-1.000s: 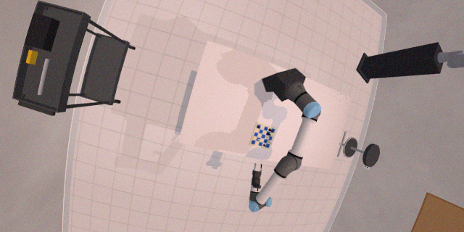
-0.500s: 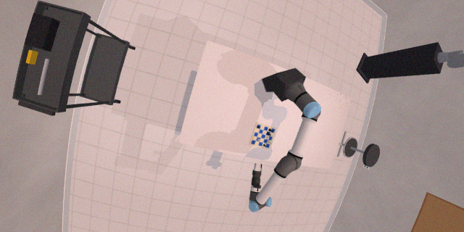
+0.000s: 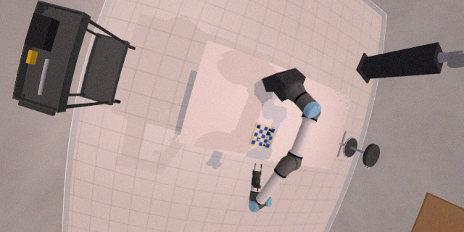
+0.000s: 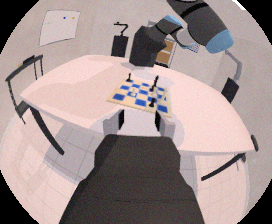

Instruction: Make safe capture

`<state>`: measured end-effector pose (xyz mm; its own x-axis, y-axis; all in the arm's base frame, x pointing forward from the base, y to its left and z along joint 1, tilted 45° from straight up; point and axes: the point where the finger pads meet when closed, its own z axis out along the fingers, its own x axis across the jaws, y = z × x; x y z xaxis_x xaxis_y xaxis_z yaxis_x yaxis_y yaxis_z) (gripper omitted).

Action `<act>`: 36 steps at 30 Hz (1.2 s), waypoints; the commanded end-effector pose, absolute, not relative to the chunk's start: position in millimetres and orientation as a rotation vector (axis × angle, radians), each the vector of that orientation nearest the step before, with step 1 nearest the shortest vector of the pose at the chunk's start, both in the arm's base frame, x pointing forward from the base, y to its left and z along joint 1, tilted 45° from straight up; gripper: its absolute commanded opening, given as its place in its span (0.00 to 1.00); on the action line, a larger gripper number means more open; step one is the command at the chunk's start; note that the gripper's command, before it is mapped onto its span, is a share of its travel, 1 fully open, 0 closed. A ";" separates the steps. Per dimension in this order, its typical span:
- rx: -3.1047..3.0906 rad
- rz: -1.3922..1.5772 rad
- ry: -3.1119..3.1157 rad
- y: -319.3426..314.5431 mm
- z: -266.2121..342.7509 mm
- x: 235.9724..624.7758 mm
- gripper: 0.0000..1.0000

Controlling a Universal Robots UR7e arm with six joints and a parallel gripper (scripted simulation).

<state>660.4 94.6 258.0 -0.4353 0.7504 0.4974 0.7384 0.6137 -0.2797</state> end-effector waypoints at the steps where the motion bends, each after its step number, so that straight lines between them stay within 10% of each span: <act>1: -1.168 0.026 -2.251 94.1 259.0 660.3 1.00; 36: -1.169 0.026 -2.251 49.7 321.7 619.9 1.00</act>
